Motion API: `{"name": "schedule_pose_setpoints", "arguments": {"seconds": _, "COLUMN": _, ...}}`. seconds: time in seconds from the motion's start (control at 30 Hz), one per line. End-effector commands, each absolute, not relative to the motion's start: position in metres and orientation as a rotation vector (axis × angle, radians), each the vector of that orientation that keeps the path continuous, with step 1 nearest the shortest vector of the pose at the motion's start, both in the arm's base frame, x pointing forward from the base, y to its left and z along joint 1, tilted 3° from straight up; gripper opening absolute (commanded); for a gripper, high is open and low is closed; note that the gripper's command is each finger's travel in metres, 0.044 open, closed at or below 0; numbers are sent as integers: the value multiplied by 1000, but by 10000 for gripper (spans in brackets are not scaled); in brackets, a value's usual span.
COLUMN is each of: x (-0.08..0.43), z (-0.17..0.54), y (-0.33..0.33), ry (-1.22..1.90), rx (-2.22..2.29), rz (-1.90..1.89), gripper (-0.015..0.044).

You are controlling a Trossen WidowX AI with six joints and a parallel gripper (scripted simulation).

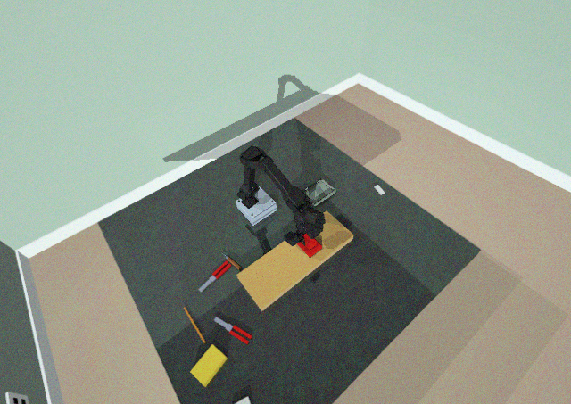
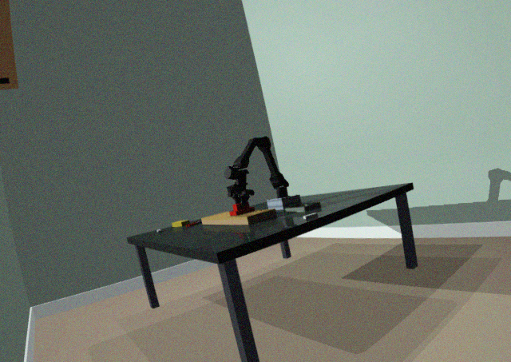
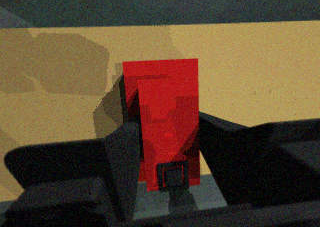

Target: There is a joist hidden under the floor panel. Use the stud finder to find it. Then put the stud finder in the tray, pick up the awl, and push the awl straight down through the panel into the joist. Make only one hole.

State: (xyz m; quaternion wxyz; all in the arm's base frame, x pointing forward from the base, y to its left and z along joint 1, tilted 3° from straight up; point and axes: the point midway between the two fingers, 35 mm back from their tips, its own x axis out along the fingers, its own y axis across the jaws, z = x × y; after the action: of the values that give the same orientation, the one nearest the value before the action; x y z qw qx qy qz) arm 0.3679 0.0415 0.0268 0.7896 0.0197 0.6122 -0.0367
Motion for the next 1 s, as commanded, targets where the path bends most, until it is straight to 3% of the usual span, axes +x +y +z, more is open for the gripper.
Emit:
{"name": "schedule_pose_setpoints", "arguments": {"seconds": 0.0, "x": 369, "z": 26, "y": 55, "ry": 1319, "rx": 44, "rz": -78, "gripper": 0}}
{"name": "schedule_pose_setpoints", "arguments": {"seconds": 0.97, "x": 375, "z": 26, "y": 133, "ry": 1319, "rx": 50, "rz": -73, "gripper": 0}}
